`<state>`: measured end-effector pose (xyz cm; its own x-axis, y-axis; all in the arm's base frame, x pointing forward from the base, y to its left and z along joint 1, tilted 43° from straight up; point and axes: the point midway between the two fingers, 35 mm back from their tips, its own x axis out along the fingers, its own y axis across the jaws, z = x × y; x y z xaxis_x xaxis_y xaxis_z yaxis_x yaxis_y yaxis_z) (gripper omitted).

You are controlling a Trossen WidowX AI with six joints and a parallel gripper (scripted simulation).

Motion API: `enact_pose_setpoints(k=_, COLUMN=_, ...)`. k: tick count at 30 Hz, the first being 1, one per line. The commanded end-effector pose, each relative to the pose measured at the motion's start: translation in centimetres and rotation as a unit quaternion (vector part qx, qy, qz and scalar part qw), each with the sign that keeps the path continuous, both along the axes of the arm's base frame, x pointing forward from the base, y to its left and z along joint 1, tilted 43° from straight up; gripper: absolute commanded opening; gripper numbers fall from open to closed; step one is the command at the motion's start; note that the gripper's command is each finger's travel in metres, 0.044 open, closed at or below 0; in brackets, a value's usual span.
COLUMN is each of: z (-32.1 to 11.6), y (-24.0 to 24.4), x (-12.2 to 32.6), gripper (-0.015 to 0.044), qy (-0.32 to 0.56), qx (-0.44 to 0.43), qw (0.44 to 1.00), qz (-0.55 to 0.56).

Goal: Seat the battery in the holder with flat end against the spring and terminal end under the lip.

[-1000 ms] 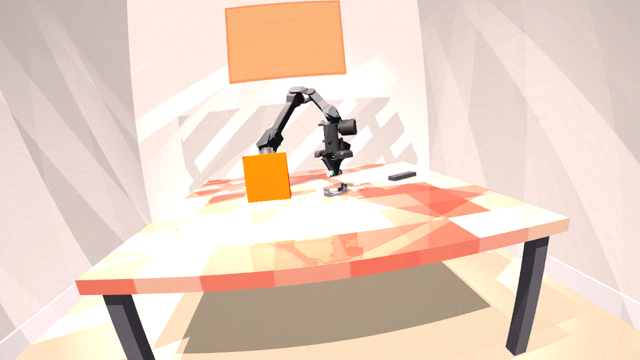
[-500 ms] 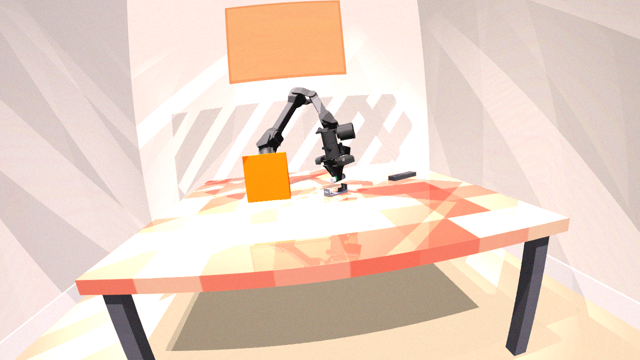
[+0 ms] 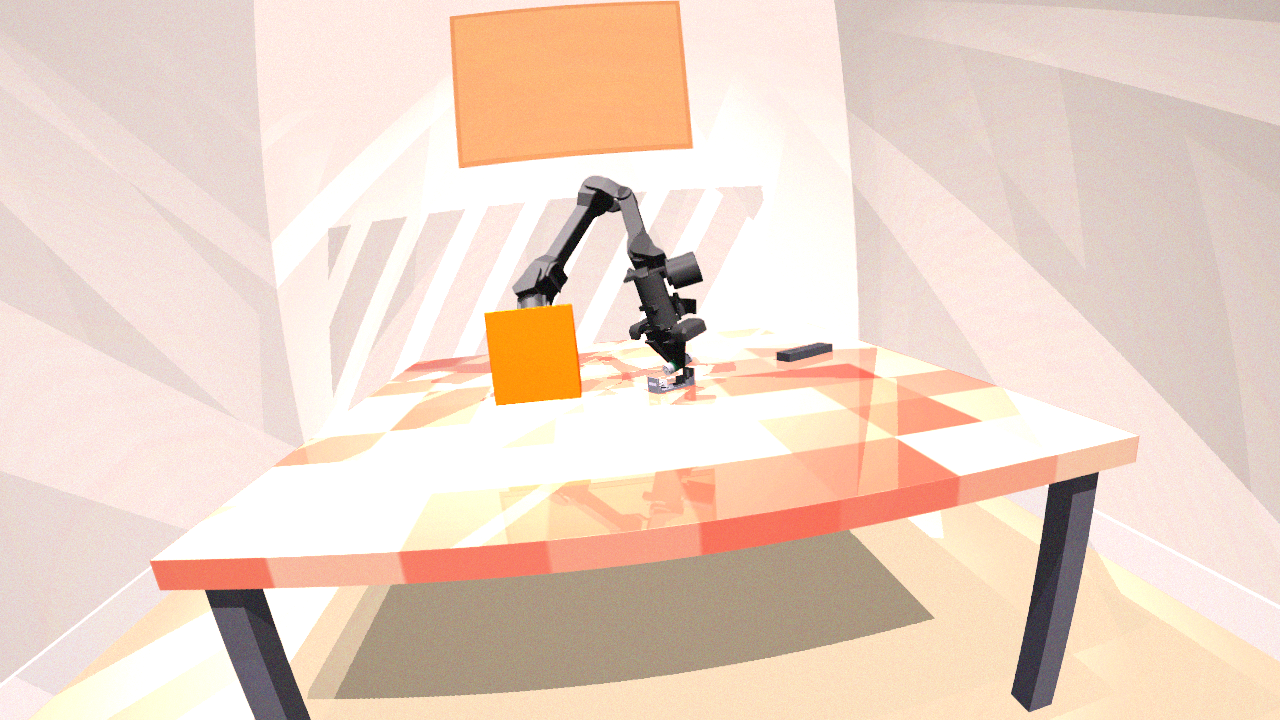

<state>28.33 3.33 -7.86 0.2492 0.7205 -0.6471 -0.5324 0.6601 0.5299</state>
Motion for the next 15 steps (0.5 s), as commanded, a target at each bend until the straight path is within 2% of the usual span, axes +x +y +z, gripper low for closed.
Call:
enact_pose_setpoints(k=1, z=-0.33, y=0.18, x=-0.19, gripper=0.0079, qy=-0.003, qx=0.008, qw=1.0, qz=-0.01)
enact_pose_setpoints(k=15, z=-1.15, y=0.37, x=-0.28, gripper=0.0079, qy=-0.027, qx=0.026, qw=0.999, qz=-0.035)
